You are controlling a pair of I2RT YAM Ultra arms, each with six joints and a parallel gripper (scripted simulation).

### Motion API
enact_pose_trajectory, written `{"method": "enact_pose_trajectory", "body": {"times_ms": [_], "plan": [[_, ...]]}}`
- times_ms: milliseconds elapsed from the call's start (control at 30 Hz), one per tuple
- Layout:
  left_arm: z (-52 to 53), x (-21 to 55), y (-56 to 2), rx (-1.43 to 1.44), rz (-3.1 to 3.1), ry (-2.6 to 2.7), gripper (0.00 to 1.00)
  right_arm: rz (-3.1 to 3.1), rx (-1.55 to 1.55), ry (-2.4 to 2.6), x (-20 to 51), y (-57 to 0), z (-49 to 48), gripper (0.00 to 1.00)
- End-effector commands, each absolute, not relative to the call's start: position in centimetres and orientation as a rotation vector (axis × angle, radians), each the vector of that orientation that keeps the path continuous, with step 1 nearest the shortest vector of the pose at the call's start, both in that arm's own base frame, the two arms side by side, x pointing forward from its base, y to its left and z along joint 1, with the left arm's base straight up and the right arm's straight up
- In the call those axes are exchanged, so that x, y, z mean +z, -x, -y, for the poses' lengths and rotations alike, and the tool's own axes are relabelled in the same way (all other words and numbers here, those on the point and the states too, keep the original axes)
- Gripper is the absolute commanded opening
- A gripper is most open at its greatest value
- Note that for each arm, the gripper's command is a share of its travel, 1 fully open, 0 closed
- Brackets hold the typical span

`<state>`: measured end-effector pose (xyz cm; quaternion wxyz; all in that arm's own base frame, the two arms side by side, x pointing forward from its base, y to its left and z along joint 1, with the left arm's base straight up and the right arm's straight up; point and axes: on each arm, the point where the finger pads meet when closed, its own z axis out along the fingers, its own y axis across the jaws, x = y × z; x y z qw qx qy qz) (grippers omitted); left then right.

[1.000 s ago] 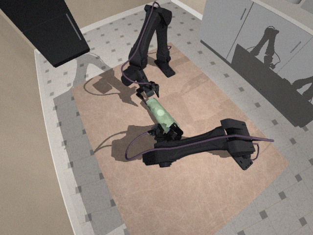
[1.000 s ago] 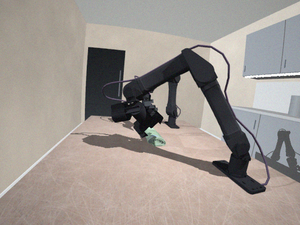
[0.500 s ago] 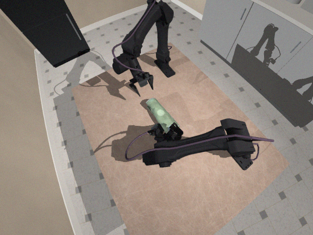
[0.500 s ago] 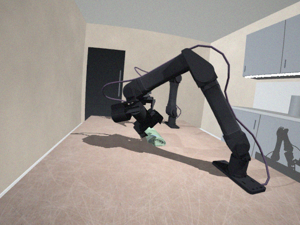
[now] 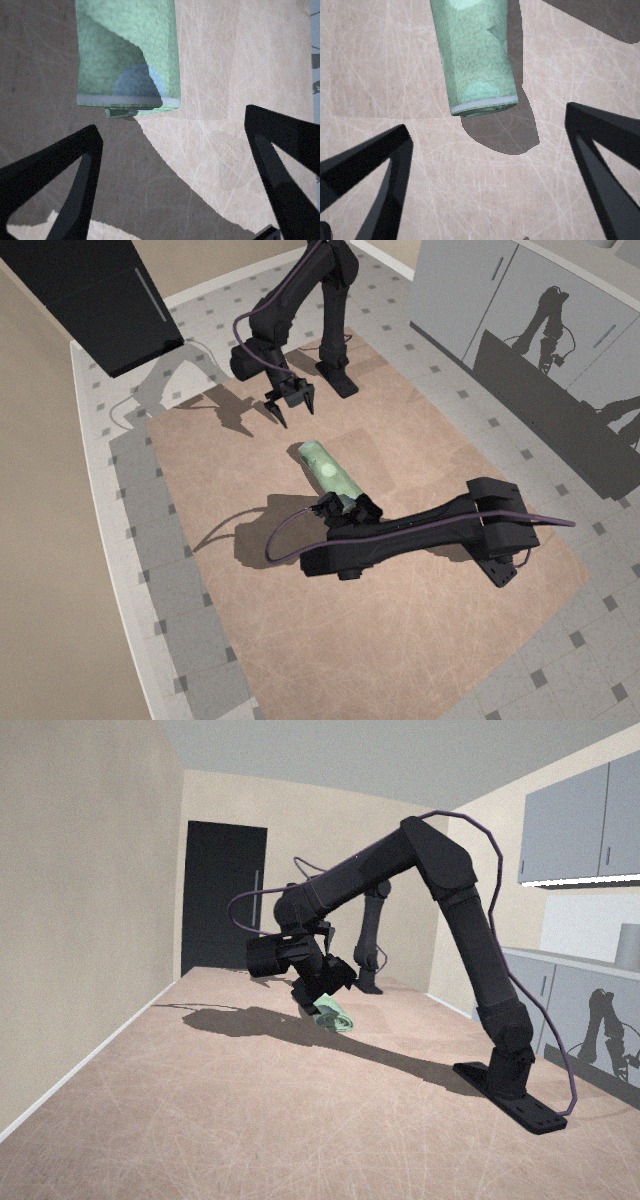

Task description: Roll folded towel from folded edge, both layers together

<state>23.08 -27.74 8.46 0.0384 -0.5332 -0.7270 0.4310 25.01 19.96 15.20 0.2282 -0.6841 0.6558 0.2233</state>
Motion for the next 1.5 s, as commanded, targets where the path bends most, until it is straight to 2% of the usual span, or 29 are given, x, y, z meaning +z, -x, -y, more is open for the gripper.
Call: {"method": "enact_pose_trajectory", "body": {"times_ms": [0, 267, 767, 833, 1167, 1467], "plan": [[27.4, 11.4, -22.8, 1.242, 2.312, 1.809, 0.85, -1.76, 0.542, 1.889, 17.0, -24.5, -18.7, 0.85], [25.4, 13.2, -21.2, 1.039, 2.408, 1.983, 0.85, -1.739, 0.427, 1.908, 17.9, -23.7, -16.6, 0.85], [19.8, 18.4, -16.7, 0.332, 2.585, 2.432, 0.85, -1.665, 0.102, 1.945, 20.3, -21.6, -10.7, 0.85], [19.8, 18.4, -16.7, 0.332, 2.585, 2.432, 0.85, -1.665, 0.102, 1.945, 20.3, -21.6, -10.7, 0.85], [17.0, 21.1, -14.4, -0.111, 2.605, 2.624, 0.85, -1.618, -0.064, 1.953, 21.6, -20.5, -7.7, 0.85], [16.0, 21.9, -13.6, -0.269, 2.599, 2.679, 0.85, -1.601, -0.119, 1.954, 22.0, -20.1, -6.7, 0.85]]}}
